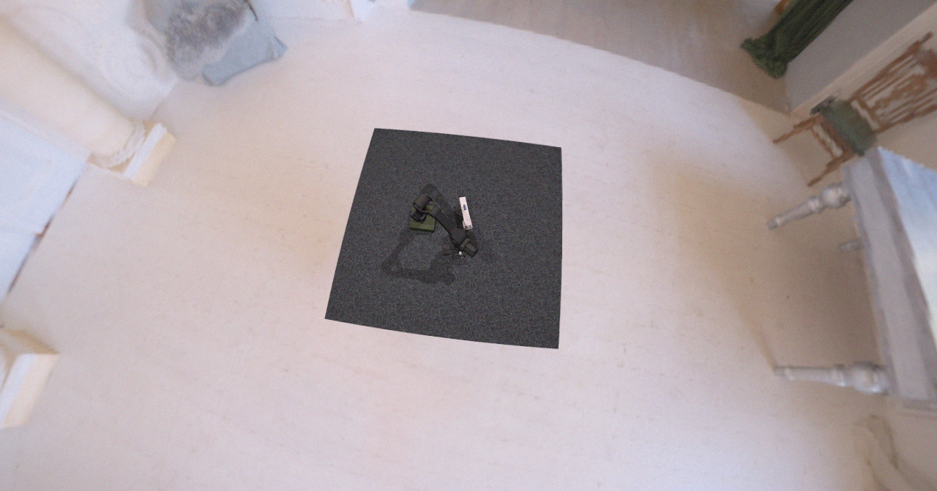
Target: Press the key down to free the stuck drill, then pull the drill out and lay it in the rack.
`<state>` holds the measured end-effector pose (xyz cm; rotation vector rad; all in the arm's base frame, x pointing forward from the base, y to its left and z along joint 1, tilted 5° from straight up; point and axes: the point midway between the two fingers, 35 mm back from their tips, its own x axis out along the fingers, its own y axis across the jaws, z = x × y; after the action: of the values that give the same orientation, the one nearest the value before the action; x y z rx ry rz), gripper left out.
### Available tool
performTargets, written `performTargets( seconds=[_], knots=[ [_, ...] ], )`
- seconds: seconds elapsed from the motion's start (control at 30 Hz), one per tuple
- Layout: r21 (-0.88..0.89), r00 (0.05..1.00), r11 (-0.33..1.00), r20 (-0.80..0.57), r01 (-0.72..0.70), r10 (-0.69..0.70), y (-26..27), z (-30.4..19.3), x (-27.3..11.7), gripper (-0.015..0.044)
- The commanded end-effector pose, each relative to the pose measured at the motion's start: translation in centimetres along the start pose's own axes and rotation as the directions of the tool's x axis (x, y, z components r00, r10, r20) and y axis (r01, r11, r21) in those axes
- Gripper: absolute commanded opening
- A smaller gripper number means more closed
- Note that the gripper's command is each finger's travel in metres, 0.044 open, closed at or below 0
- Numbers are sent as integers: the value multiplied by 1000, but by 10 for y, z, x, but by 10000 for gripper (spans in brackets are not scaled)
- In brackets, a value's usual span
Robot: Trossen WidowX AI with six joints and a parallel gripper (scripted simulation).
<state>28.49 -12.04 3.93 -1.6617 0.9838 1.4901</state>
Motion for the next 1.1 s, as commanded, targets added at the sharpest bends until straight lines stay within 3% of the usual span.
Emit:
performTargets(
  seconds=[0.0, 1.03, 1.07],
  knots=[
    [-4, 1000, 1000, 5, 1, -1, 0, 1, 6, 0],
    [-4, 1000, 1000, 5, 1, -1, 0, 4, 30, 0],
    [-1, 1000, 1000, -6, 3, -3, 0, 0, 23, 26]
  ],
)
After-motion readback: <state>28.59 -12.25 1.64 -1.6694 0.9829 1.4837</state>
